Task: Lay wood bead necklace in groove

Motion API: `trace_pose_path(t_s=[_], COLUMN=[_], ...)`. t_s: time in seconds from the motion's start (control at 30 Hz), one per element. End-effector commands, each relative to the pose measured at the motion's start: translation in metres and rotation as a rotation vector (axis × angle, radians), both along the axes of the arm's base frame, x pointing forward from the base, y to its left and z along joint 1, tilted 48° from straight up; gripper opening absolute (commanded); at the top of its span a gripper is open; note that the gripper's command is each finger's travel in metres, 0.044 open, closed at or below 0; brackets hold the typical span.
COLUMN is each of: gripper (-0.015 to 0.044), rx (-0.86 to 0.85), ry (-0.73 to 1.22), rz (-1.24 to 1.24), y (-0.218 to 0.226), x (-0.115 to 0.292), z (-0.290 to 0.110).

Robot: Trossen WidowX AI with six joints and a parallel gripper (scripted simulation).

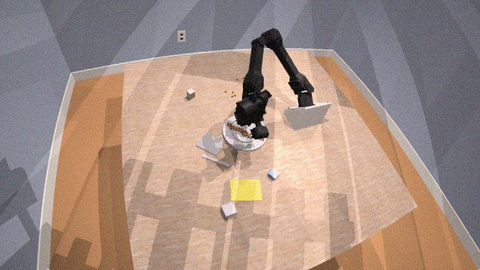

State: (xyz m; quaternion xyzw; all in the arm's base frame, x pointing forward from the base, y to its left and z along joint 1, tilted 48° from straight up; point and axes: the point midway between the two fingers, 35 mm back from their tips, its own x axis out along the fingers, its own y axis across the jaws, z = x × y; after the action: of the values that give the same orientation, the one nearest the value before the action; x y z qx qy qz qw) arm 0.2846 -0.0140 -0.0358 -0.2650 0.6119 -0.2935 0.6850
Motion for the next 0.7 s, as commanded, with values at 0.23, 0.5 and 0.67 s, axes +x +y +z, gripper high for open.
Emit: trace_pose_path(t_s=[0.23,0.5,0.67], gripper=[0.0310,0.0257,0.0126], rx=[-0.013,-0.007,-0.007], ry=[0.022,0.013,0.013], rz=[0.001,-0.002,-0.002], y=[-0.0142,-0.0125,-0.0125], x=[-0.0048,-0.0028,-0.0028], z=[-0.0123,-0.0109,-0.0109])
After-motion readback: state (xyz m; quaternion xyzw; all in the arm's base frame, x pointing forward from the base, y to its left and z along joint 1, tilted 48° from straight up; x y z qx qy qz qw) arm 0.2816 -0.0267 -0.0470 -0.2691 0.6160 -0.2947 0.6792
